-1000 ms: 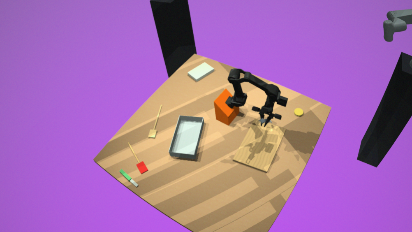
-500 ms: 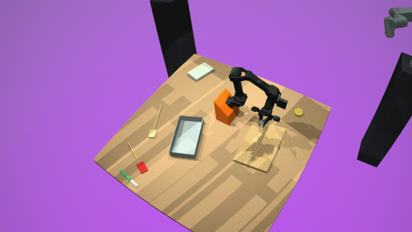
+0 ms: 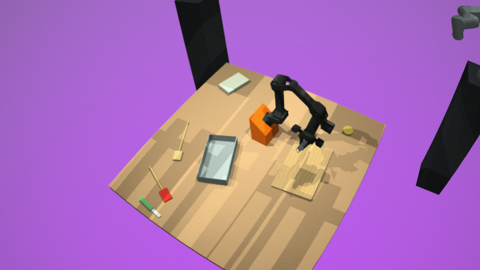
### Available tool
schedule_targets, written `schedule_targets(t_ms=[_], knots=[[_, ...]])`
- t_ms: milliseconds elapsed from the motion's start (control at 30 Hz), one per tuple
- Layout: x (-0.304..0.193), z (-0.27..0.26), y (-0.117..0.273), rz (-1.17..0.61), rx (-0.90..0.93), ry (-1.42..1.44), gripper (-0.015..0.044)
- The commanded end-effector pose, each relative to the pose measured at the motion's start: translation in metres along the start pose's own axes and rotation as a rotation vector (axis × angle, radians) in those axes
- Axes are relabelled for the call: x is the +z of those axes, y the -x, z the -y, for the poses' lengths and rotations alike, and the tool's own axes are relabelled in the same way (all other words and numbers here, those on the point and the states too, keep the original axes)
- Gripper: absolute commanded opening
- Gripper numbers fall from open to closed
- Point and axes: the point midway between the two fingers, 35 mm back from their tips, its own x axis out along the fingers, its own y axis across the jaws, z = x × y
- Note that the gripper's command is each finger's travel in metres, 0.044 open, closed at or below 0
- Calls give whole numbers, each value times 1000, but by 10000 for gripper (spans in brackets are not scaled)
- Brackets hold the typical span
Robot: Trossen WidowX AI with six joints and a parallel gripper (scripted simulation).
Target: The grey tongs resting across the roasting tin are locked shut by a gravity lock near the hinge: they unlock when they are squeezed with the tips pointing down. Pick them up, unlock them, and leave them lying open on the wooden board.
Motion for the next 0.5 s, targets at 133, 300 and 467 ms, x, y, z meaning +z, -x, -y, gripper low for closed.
schedule_targets(t_ms=[133,300,467], knots=[[-5,1,-8,-116,-36,20,-150],[-7,0,-12,-187,-45,28,-150],[-9,-1,-15,-255,-42,33,-150]])
